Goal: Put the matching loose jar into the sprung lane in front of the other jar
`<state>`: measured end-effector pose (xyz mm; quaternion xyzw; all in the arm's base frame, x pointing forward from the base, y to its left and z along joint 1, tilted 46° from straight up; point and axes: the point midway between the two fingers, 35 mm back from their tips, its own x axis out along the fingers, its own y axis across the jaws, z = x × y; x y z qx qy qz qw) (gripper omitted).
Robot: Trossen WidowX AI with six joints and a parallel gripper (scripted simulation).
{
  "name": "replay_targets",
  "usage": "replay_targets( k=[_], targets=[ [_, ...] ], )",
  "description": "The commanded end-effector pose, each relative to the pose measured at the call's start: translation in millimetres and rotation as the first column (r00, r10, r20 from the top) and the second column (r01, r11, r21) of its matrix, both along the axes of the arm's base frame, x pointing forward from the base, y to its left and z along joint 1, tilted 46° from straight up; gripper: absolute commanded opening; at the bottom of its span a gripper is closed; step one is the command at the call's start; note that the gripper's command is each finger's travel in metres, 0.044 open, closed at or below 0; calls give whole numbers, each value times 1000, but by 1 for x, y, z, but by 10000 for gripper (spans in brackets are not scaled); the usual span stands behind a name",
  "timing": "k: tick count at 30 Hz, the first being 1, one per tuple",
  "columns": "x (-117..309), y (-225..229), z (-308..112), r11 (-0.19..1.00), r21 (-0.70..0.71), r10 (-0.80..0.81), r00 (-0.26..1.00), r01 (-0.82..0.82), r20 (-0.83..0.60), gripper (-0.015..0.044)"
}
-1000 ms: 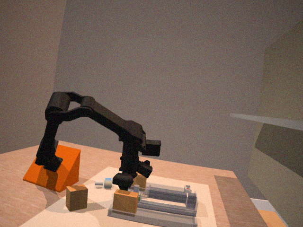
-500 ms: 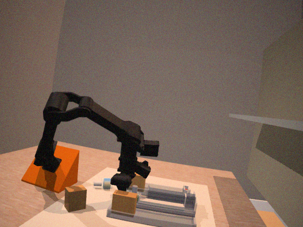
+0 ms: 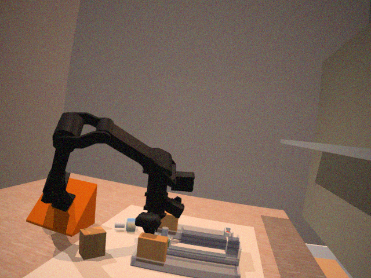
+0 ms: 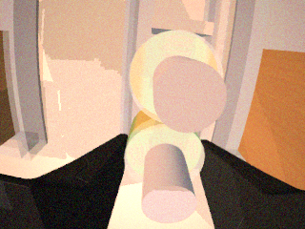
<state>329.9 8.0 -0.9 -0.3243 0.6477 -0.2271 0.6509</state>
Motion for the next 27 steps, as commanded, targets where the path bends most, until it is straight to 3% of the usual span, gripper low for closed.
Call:
replay_targets(
  k=[1, 9, 27],
  targets=[
    [0, 0, 0, 1000, 0, -4, 1000, 4, 4, 79],
    [0, 0, 0, 1000, 0, -4, 1000, 4, 4, 285],
    [-4, 14, 14, 1000, 1, -4, 1000, 4, 3, 285]
  ],
)
